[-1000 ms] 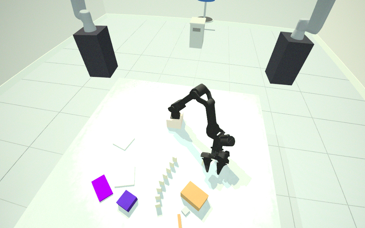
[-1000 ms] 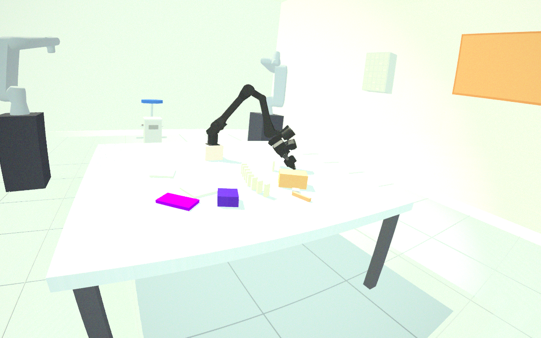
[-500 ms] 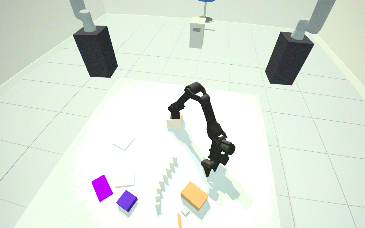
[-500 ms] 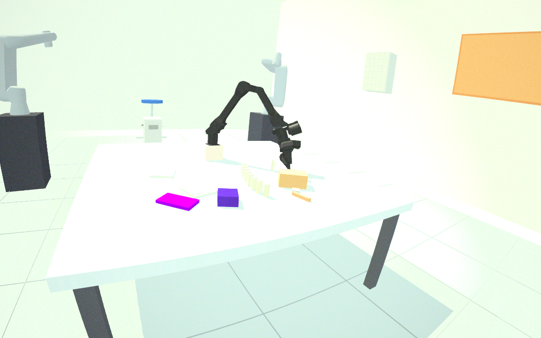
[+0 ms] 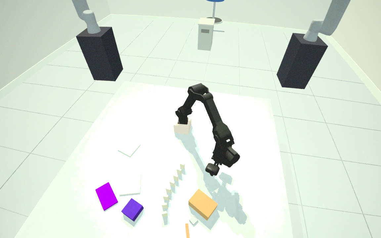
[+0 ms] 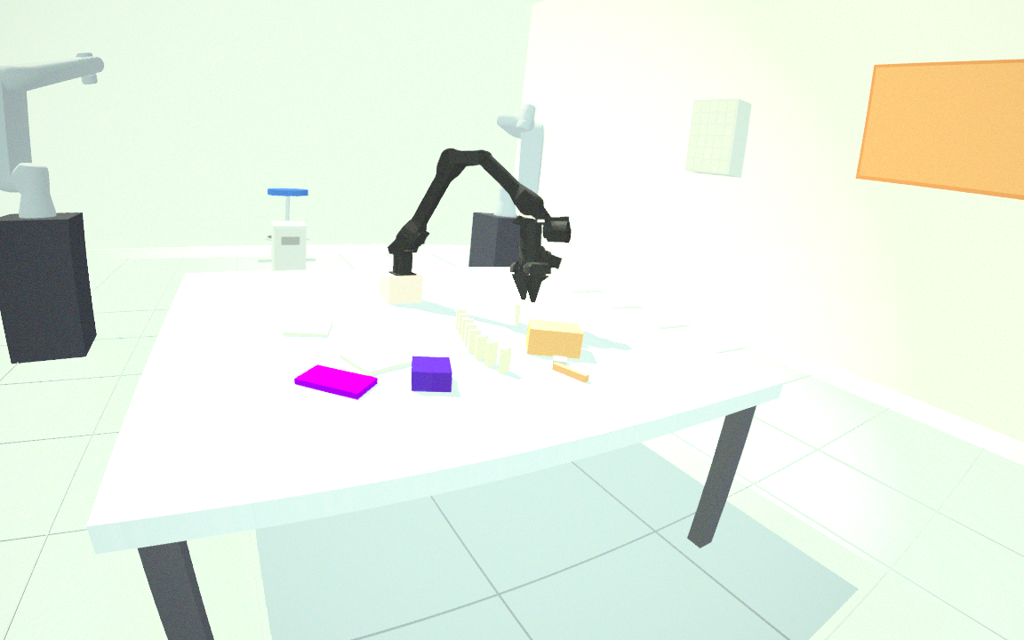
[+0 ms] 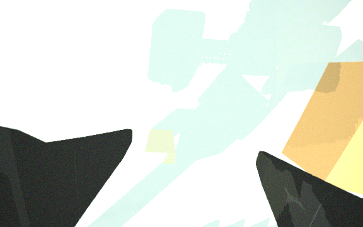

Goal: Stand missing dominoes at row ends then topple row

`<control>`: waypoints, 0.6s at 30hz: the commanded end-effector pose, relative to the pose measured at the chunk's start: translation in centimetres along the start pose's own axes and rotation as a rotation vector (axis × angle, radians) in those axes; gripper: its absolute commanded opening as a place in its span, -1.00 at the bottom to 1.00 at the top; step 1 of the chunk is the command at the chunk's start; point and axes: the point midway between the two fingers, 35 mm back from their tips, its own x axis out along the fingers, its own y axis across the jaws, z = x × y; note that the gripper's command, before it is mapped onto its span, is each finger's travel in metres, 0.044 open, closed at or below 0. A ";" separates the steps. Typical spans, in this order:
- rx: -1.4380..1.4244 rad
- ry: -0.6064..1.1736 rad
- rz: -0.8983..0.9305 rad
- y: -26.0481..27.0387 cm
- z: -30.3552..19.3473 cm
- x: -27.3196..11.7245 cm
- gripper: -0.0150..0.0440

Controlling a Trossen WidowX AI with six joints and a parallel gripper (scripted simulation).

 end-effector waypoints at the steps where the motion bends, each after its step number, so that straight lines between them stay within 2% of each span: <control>1: -0.044 0.018 0.194 0.8 -2.0 -4.1 1.00; 10: -0.044 0.018 0.194 0.7 -2.0 -3.9 1.00; 16: -0.044 0.018 0.194 1.8 -2.1 1.7 1.00; 18: -0.044 0.018 0.194 2.0 -2.2 2.4 1.00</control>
